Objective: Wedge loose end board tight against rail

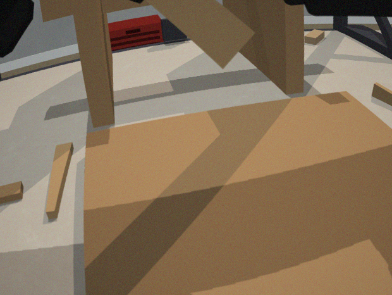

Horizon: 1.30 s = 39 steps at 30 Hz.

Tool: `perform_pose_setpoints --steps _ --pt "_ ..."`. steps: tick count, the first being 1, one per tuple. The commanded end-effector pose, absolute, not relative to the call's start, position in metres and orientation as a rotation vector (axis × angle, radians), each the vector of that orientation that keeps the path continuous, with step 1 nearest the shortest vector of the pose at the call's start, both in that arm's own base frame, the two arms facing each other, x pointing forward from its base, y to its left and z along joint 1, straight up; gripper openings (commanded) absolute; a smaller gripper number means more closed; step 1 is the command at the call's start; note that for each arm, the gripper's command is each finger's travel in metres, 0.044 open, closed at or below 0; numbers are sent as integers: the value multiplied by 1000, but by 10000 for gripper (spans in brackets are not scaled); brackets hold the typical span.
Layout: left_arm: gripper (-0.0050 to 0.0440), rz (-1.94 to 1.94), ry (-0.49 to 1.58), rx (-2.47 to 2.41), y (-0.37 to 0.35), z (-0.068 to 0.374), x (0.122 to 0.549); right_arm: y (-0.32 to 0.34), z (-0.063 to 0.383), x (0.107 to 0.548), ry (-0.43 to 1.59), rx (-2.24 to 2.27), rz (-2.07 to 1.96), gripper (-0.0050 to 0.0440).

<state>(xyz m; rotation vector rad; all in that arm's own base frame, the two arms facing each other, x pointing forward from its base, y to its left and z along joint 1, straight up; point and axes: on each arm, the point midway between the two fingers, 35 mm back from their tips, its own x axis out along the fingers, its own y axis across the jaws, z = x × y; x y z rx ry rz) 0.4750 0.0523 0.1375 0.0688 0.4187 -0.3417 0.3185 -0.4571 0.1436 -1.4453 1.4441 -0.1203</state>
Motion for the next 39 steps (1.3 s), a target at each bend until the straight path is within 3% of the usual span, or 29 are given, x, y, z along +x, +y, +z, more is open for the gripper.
perform_pose_setpoints --steps 1,39 --pt "100 -345 359 96 50 166 479 -457 160 319 1432 -1465 -153 10" --pt "100 -333 380 84 42 142 508 -457 160 319 1432 -1465 -153 10"
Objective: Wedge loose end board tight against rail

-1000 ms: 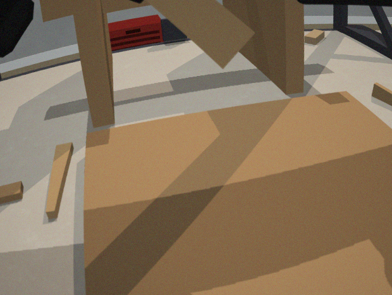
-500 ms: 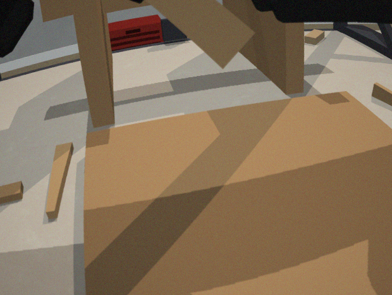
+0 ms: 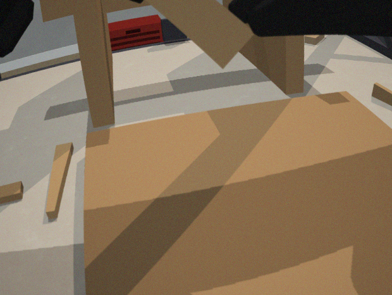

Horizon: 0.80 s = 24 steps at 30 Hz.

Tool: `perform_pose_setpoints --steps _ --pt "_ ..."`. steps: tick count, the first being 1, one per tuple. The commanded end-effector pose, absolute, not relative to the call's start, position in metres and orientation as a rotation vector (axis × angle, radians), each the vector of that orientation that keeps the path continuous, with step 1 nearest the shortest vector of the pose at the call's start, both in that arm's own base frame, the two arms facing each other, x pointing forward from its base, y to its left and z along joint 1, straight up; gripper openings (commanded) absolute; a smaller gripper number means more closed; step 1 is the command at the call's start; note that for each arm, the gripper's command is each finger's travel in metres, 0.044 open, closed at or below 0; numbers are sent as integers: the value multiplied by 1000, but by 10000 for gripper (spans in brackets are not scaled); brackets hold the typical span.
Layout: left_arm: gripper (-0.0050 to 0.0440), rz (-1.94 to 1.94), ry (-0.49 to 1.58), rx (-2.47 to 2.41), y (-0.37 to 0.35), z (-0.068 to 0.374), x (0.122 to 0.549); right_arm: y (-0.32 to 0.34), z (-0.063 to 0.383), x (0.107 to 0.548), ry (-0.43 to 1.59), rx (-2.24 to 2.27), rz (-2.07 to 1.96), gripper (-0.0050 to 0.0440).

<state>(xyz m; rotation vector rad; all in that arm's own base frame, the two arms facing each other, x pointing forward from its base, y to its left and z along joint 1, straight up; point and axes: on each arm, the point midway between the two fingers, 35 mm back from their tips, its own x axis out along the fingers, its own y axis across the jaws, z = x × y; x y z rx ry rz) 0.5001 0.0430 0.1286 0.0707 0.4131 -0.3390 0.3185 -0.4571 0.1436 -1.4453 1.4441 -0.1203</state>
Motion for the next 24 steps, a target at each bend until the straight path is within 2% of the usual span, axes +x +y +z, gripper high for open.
perform_pose_setpoints --steps 1,20,21,24 --pt "100 -334 380 84 42 142 509 -457 160 319 1432 -1465 -153 10" --pt "100 -333 378 83 37 136 522 -457 160 319 1432 -1465 -153 10" --pt "10 -333 378 83 37 136 522 -457 160 319 1432 -1465 -153 10" --pt "10 -333 377 83 37 136 523 -457 160 319 1432 -1465 -153 10"
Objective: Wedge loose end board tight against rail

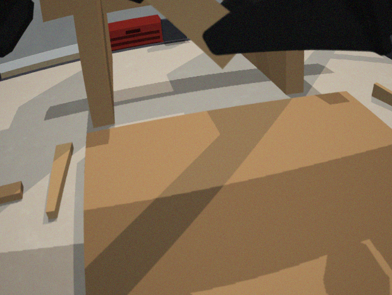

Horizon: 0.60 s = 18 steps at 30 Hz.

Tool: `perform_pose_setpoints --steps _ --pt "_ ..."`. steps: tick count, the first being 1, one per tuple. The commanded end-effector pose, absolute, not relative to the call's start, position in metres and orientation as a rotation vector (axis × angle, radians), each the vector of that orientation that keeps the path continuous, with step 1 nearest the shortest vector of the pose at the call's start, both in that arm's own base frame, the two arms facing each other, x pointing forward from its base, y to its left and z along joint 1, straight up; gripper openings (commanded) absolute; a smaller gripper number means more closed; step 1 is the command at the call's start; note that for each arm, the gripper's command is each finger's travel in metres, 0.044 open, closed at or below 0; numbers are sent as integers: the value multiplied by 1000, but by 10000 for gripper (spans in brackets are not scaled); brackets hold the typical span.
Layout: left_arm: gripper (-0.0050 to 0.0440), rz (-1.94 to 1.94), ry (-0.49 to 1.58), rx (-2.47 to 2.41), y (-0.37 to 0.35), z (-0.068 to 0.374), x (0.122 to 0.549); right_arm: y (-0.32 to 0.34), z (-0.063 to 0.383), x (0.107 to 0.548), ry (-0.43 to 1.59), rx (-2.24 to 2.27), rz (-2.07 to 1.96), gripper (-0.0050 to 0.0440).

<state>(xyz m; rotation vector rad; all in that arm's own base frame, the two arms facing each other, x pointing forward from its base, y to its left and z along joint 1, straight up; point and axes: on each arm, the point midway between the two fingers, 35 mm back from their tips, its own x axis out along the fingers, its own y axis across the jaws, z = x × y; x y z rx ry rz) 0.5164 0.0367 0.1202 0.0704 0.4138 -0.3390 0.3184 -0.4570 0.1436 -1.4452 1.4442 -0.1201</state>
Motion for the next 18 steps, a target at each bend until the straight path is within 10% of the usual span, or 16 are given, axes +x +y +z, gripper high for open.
perform_pose_setpoints --steps 1,18 --pt "10 -334 377 84 37 136 523 -457 160 319 1432 -1465 -153 10" --pt "10 -338 367 86 36 141 523 -458 167 323 1415 -1475 -168 10"
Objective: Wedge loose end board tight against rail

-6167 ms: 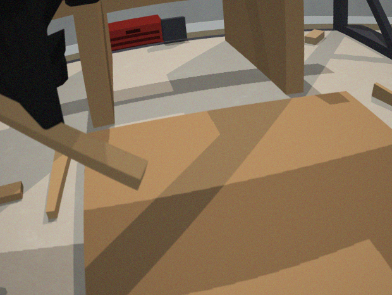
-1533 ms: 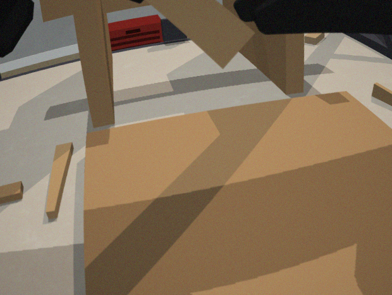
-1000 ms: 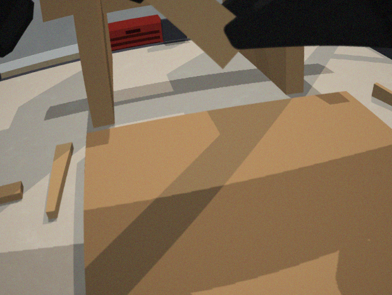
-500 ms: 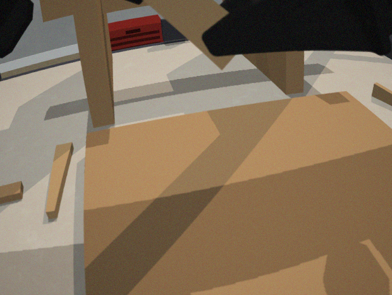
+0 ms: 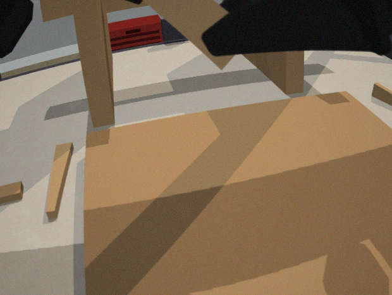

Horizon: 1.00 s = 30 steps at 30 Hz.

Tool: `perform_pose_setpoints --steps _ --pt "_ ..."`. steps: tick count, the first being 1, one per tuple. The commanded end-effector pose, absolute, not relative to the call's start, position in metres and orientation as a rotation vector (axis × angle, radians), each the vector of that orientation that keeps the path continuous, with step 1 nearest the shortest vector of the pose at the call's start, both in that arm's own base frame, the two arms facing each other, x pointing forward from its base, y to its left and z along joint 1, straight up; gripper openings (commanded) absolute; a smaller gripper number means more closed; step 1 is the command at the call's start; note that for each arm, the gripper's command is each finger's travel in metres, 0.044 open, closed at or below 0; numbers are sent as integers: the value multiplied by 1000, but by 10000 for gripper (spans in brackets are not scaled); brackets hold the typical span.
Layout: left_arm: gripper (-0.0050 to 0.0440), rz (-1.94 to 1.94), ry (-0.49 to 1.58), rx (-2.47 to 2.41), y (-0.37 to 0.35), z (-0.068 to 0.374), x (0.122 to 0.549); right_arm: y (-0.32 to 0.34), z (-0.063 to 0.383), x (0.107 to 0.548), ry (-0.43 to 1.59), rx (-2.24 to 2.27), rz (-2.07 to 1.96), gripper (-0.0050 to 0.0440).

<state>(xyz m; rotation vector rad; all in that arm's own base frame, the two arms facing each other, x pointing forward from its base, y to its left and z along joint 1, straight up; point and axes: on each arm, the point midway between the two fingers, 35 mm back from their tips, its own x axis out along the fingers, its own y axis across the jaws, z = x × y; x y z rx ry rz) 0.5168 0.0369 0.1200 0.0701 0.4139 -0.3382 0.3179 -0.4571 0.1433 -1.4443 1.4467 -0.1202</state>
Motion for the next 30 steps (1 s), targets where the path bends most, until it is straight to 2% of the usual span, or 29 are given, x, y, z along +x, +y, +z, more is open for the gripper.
perform_pose_setpoints --steps 1,6,7,30 --pt "10 -338 366 86 36 141 523 -458 167 323 1415 -1475 -167 10" --pt "10 -339 364 87 35 142 523 -458 167 324 1414 -1474 -167 10" --pt "10 -339 364 87 35 142 524 -458 166 324 1414 -1474 -166 175" --pt "10 -336 381 79 37 136 518 -445 173 315 1421 -1464 -172 175"
